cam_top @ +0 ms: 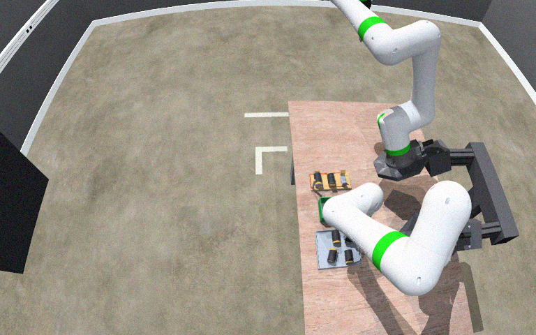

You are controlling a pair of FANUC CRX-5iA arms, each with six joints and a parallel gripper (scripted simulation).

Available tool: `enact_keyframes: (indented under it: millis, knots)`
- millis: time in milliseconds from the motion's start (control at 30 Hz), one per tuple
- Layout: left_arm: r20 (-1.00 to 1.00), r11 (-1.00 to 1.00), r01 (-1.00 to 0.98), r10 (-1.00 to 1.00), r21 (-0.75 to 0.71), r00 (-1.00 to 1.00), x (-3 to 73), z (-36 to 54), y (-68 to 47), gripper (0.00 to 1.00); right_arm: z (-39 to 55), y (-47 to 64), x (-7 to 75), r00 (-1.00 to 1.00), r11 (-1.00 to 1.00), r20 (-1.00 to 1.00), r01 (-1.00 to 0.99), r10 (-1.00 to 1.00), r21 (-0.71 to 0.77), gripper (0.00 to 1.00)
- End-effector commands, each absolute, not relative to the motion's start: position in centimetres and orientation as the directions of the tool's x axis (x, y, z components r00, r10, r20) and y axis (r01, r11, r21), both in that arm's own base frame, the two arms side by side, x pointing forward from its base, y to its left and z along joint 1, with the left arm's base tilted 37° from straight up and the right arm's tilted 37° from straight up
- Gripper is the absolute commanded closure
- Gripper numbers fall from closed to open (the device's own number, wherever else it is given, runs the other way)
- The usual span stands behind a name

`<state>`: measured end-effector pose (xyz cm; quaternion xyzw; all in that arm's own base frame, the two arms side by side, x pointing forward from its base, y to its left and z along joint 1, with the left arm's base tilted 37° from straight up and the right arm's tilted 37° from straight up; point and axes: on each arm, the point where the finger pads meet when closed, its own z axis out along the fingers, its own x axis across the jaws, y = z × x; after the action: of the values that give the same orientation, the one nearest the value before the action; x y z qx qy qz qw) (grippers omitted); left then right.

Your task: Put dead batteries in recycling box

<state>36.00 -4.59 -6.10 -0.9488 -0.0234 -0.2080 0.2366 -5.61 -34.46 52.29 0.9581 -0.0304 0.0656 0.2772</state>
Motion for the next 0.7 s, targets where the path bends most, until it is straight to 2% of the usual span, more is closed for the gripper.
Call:
enact_keyframes:
  millis: [0,667]
  knots:
    - [0.407,-0.888,0.143,-0.054,-0.438,0.912,36.0,-6.1,-4.7,0.43,52.4,-34.4,-5.7,0.990,-0.843,0.142,-0.095,-0.023,0.529,0.00]
    - [0.407,-0.888,0.143,-0.054,-0.438,0.912,34.6,-3.1,-6.4,0.43,52.4,-34.4,-5.7,0.990,-0.843,0.142,-0.095,-0.023,0.529,0.00]
